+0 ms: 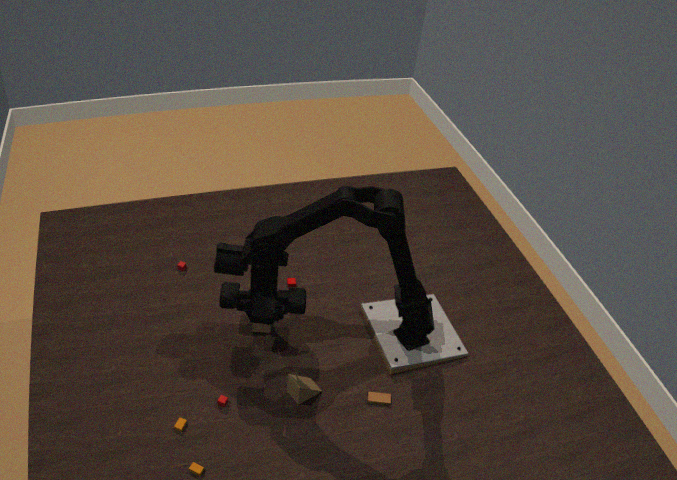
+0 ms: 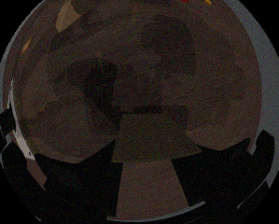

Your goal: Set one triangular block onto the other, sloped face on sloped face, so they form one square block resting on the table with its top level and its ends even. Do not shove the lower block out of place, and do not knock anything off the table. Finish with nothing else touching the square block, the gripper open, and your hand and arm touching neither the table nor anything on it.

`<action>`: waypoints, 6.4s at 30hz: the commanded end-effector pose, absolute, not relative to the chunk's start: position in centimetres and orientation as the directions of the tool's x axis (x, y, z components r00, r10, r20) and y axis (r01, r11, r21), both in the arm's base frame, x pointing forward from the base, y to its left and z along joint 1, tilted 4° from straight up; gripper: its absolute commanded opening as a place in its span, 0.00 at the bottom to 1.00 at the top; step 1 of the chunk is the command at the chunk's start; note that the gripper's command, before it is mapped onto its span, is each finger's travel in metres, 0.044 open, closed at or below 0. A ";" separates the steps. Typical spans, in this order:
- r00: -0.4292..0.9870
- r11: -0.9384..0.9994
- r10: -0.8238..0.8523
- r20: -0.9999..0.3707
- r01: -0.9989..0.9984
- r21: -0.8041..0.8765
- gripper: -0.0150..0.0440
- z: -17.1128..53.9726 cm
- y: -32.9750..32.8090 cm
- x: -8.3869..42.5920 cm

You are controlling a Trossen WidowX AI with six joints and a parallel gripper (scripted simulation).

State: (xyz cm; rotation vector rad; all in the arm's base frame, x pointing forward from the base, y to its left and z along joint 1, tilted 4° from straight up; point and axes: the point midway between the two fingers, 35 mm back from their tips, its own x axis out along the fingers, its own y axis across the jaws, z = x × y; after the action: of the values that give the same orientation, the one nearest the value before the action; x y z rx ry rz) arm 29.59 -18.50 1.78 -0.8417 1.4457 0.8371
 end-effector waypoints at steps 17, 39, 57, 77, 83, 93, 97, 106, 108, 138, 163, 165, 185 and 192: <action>-0.039 0.478 -0.019 -0.999 -0.878 0.025 0.39 1.5 -18.4 29.5; -0.039 0.478 -0.019 -0.999 -0.878 0.025 1.00 2.5 -18.5 29.6; -0.133 0.485 -0.133 -0.982 -0.873 0.053 1.00 7.8 -16.7 30.8; -0.237 0.478 -0.378 -0.895 -0.878 0.030 1.00 9.0 -13.8 32.5; -0.236 0.478 -0.378 -0.895 -0.878 0.030 1.00 8.1 -14.2 32.3; -0.237 0.478 -0.378 -0.895 -0.878 0.030 1.00 6.6 -14.9 32.1; -0.237 0.478 -0.378 -0.895 -0.878 0.030 1.00 6.0 -15.1 31.9; -0.237 0.478 -0.379 -0.895 -0.878 0.030 1.00 4.7 -15.7 31.6; -0.237 0.478 -0.379 -0.895 -0.878 0.030 1.00 4.4 -15.8 31.5; -0.238 0.478 -0.380 -0.894 -0.878 0.030 0.87 1.0 -17.2 30.1; -0.231 0.480 -0.381 -0.895 -0.877 0.022 0.25 1.5 -17.2 30.3; -0.231 0.480 -0.381 -0.895 -0.877 0.022 0.25 1.5 -17.2 30.3; -0.040 0.483 -0.019 -0.999 -0.875 0.026 0.25 3.3 -19.2 29.2; 0.047 0.485 0.138 -0.989 -0.874 0.026 0.25 3.8 -20.3 28.6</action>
State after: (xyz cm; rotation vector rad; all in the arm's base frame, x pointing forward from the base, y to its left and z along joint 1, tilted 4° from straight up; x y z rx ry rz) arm 28.78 -19.70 3.57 -0.7753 1.3637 0.8730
